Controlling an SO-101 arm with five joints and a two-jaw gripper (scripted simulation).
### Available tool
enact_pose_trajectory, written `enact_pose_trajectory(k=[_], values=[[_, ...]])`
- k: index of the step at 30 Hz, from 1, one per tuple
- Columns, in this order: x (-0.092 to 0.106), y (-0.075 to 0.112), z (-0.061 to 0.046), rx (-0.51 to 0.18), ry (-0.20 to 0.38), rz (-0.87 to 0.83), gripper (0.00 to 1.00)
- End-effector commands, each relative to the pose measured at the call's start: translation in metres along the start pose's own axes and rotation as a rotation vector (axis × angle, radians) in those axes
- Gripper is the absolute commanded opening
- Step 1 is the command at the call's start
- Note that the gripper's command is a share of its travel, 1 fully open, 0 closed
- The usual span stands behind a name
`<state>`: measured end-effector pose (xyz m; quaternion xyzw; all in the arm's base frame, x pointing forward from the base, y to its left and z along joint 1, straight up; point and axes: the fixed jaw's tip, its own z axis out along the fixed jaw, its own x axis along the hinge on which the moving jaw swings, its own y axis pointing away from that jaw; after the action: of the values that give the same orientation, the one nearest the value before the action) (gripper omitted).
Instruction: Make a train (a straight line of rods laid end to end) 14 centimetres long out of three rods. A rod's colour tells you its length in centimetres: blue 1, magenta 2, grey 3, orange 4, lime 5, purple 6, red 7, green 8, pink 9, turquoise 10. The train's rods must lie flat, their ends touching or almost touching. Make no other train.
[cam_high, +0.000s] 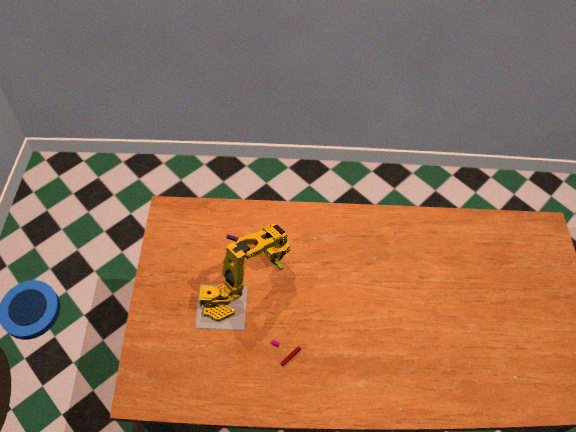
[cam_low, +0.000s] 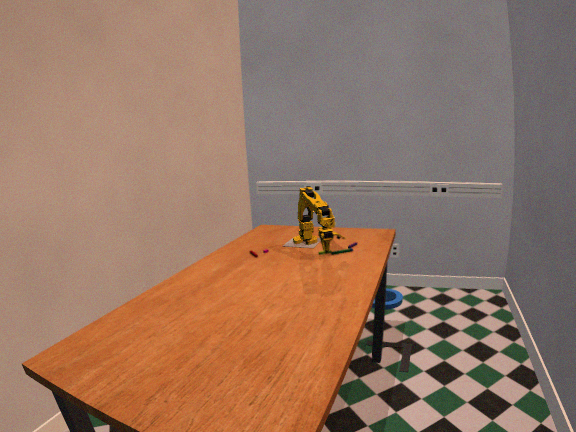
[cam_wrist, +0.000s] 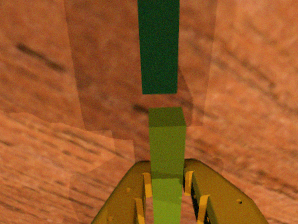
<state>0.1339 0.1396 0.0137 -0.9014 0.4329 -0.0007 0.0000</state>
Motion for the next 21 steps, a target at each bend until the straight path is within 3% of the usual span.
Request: enact_pose_trajectory(k=[1, 21], values=[[-0.0022, 0.0002, 0.0019, -0.010, 0.000, -0.011, 0.00], [-0.0022, 0.0003, 0.0073, -0.010, 0.000, -0.011, 0.00]])
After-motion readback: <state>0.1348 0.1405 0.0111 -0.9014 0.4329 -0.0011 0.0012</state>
